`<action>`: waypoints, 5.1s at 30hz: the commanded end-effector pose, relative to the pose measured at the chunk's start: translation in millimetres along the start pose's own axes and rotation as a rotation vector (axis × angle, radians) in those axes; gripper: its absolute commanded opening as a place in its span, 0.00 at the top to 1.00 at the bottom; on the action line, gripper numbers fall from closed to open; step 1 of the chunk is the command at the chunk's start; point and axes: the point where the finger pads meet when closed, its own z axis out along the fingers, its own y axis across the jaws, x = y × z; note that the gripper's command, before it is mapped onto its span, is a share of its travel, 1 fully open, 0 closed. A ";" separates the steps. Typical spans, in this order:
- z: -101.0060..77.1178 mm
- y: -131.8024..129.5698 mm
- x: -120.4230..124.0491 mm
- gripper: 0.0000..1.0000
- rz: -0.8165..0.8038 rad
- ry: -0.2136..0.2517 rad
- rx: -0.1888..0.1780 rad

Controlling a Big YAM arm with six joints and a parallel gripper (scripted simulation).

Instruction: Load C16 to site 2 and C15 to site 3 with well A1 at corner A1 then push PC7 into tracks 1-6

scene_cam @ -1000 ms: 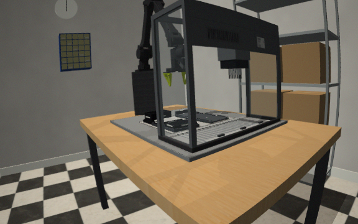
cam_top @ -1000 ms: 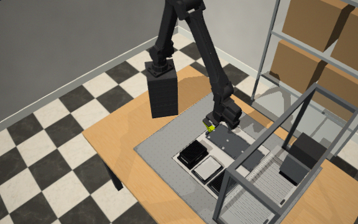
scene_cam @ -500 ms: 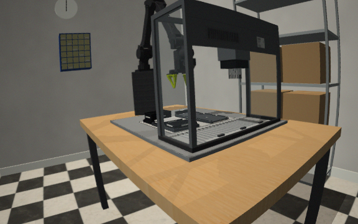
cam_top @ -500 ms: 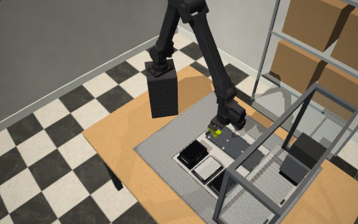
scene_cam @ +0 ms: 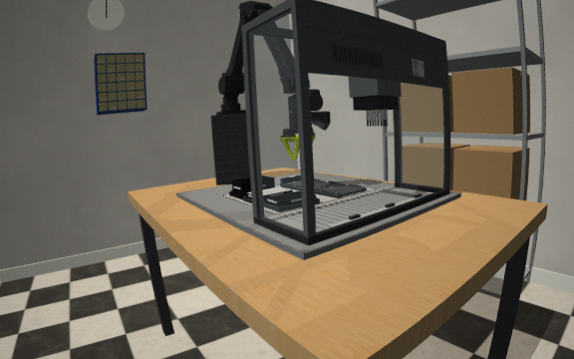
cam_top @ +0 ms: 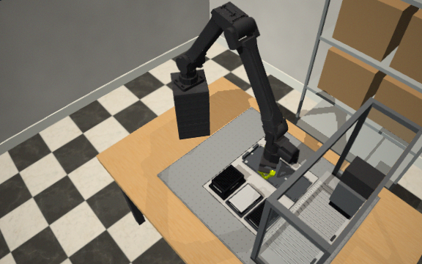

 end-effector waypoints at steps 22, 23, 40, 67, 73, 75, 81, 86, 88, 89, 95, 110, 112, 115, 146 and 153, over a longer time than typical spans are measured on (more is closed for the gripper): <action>-12.3 -13.1 -13.5 0.00 -0.788 -0.025 0.035; -12.3 -13.1 -13.5 0.00 -0.821 -0.025 0.035; 1.5 -16.2 -18.3 0.00 -1.058 -0.024 0.044; 65.1 -15.0 -16.6 0.00 -1.057 -0.022 0.040; 82.2 -13.8 -13.9 0.00 -1.057 -0.019 0.036; 87.5 -13.9 -14.3 0.00 -1.057 -0.019 0.036; 96.3 -9.3 -6.4 0.00 -1.057 -0.010 0.020; 93.8 -12.2 -11.5 0.00 -1.057 -0.016 0.031; 98.0 -13.8 -14.1 0.00 -1.056 -0.019 0.036; 98.7 -14.4 -15.1 0.00 -1.056 -0.020 0.038; 105.2 -13.7 -13.9 0.00 -1.057 -0.019 0.035; 116.4 -8.4 -4.9 0.00 -1.057 -0.007 0.015; 105.7 -9.0 -13.7 0.00 -1.055 -0.019 0.031; 105.7 -9.0 -13.7 0.00 -1.055 -0.019 0.031; 116.2 5.1 -18.1 0.00 -1.068 -0.013 0.023; 116.1 5.2 -19.1 0.00 -1.065 -0.014 0.024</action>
